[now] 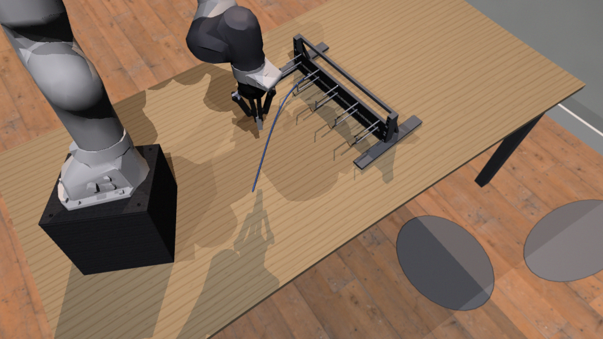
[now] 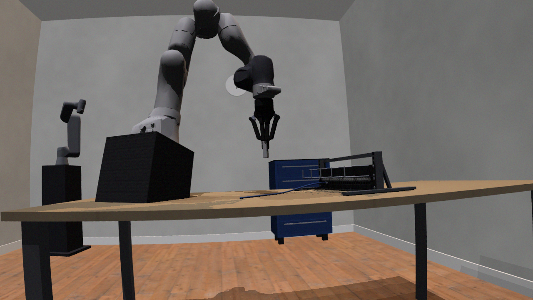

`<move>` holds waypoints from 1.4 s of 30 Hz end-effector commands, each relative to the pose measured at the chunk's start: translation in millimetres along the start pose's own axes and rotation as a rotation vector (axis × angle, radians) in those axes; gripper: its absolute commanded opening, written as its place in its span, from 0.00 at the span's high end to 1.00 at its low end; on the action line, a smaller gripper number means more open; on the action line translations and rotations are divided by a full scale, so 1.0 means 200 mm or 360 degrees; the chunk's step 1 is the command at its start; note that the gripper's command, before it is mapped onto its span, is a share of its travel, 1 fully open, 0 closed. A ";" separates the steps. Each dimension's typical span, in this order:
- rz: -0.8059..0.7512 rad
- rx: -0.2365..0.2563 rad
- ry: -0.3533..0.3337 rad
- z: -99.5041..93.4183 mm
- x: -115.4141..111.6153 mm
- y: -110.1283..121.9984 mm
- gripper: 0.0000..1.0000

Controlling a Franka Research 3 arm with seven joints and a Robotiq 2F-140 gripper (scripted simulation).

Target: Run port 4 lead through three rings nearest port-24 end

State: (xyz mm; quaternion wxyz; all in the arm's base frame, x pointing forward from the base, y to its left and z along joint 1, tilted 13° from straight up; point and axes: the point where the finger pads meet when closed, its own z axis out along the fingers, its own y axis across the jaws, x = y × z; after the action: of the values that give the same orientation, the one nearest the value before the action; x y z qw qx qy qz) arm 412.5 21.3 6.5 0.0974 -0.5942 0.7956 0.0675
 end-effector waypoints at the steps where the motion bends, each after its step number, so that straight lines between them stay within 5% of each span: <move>1: -0.0008 0.0008 -0.0001 0.00 0.00 -0.01 1.00; 10: 0.0040 0.0008 0.0000 0.00 0.00 0.00 1.00; 16: 0.0603 0.0011 0.0007 0.00 0.07 0.03 1.00; 17: 0.0613 0.0011 0.0008 0.00 0.07 0.03 1.00; 18: 0.0613 0.0011 0.0008 0.00 0.07 0.03 0.80; 42: 0.0613 0.0011 0.0008 0.00 0.07 0.03 0.80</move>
State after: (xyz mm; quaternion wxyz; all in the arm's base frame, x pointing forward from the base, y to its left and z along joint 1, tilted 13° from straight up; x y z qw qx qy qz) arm 401.3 11.8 2.3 0.0816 -0.4416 0.8897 0.0818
